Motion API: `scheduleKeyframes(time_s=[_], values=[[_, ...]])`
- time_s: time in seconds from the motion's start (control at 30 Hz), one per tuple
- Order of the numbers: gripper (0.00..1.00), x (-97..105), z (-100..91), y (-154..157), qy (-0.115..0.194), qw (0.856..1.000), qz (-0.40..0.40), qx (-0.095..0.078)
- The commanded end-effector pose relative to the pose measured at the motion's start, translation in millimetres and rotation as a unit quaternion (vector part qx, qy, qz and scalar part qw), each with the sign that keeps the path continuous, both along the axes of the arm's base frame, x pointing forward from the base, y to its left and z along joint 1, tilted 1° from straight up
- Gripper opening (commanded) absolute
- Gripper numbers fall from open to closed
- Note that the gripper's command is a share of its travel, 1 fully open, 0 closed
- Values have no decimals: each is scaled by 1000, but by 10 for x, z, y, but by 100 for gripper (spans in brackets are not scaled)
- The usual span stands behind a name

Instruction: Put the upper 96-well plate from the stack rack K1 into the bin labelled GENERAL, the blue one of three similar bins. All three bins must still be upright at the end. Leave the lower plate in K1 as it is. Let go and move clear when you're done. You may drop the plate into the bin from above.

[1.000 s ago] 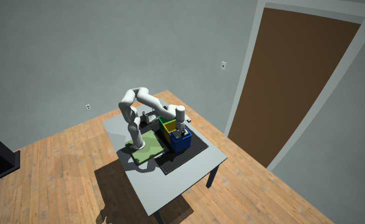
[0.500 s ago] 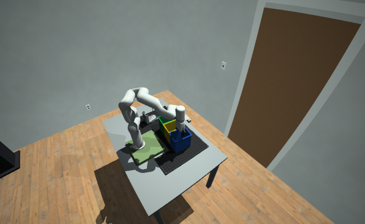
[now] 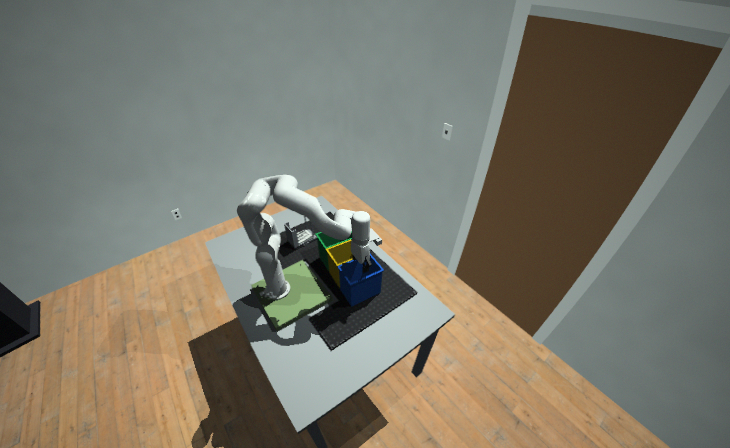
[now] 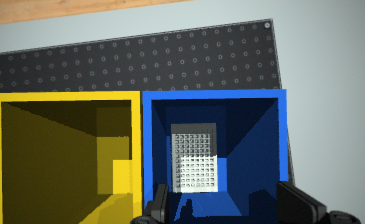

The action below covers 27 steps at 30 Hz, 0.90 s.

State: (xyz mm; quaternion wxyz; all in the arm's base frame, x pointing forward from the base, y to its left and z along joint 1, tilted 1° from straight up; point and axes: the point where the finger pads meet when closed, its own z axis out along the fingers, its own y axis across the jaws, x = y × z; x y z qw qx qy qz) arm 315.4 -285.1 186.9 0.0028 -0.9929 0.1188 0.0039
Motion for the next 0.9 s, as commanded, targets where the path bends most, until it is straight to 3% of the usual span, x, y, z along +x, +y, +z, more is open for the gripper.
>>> scheduleKeyframes(time_s=[0.0, 0.57, 0.87], values=[[100, 8, 15, -7, -1, 1000, 0, -1], [100, 7, 415, -12, -2, 1000, 0, -1], [100, 7, 417, -12, -2, 1000, 0, -1]])
